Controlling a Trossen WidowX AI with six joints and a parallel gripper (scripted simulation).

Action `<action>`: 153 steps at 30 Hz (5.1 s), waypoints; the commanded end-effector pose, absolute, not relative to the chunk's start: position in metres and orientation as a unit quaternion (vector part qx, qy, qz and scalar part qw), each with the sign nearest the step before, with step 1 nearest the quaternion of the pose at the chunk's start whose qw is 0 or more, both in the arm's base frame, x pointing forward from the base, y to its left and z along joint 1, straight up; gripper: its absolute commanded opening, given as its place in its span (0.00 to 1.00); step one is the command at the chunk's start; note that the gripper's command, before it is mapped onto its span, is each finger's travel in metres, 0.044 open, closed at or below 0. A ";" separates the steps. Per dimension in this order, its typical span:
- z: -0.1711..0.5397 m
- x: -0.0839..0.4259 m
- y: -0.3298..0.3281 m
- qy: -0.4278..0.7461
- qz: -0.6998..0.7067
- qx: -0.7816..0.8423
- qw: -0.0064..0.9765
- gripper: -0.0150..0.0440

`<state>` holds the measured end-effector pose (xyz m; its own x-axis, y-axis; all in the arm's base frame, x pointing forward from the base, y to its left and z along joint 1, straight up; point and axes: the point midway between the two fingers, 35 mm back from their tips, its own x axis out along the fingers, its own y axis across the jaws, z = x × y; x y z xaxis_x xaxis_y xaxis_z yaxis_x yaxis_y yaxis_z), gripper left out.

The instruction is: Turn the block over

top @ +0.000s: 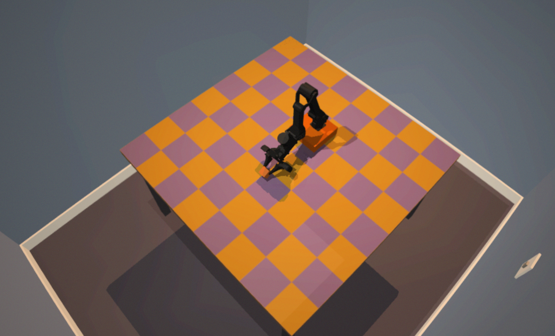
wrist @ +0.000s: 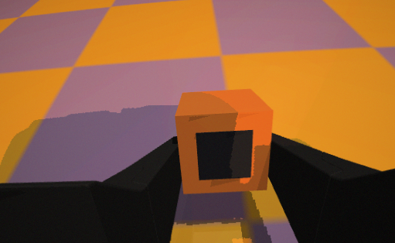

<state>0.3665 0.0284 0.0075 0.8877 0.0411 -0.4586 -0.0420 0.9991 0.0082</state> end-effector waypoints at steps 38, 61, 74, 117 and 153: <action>0.009 0.367 0.028 0.233 0.020 -0.004 0.972 1.00; 0.042 0.373 0.029 0.399 0.019 -0.008 0.917 1.00; 0.078 0.346 0.027 0.475 0.018 -0.009 0.880 1.00; 0.040 0.387 0.028 0.692 0.015 -0.013 0.722 1.00; 0.018 0.387 0.029 0.692 0.015 -0.013 0.722 0.46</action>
